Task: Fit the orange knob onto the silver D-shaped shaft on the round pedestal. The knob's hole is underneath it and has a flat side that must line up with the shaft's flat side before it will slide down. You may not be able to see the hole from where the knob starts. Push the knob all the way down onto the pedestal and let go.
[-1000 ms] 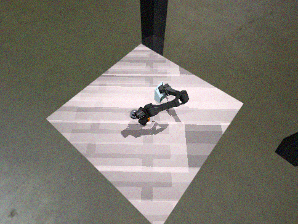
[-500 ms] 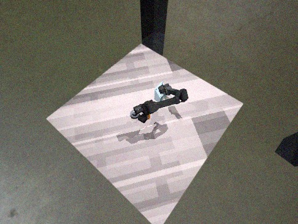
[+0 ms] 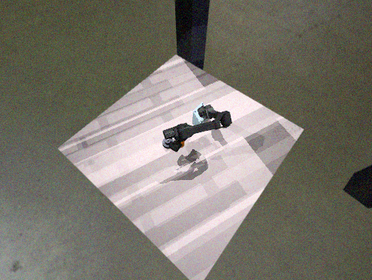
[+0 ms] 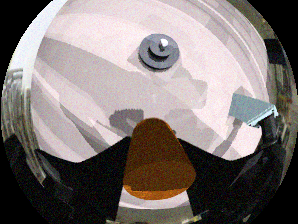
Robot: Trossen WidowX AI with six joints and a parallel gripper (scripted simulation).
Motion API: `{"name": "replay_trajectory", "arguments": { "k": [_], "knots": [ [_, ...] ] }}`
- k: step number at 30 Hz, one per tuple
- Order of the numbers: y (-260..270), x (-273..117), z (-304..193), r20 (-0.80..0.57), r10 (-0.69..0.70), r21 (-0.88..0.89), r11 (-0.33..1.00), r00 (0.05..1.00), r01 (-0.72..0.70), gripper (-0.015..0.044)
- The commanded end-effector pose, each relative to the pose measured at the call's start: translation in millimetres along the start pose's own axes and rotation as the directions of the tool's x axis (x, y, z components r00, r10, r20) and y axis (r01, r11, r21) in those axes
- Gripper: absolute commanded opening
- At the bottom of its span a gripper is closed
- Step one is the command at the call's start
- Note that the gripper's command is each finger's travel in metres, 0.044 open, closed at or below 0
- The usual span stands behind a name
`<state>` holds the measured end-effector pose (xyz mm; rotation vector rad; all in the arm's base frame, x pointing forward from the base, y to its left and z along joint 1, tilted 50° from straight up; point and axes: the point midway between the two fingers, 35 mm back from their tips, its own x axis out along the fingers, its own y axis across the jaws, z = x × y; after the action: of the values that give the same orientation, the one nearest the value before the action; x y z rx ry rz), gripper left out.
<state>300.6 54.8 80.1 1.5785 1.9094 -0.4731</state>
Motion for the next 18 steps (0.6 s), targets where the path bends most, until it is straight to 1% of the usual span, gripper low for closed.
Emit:
{"name": "replay_trajectory", "arguments": {
  "k": [1,18],
  "knots": [
    [0.5,3.8,15.8,0.003,-0.003,0.001,1.000,1.000,0.003,0.0000],
    [-1.3,21.4,67.9,0.008,-0.004,-0.004,1.000,1.000,0.004,0.0000]
  ]
}}
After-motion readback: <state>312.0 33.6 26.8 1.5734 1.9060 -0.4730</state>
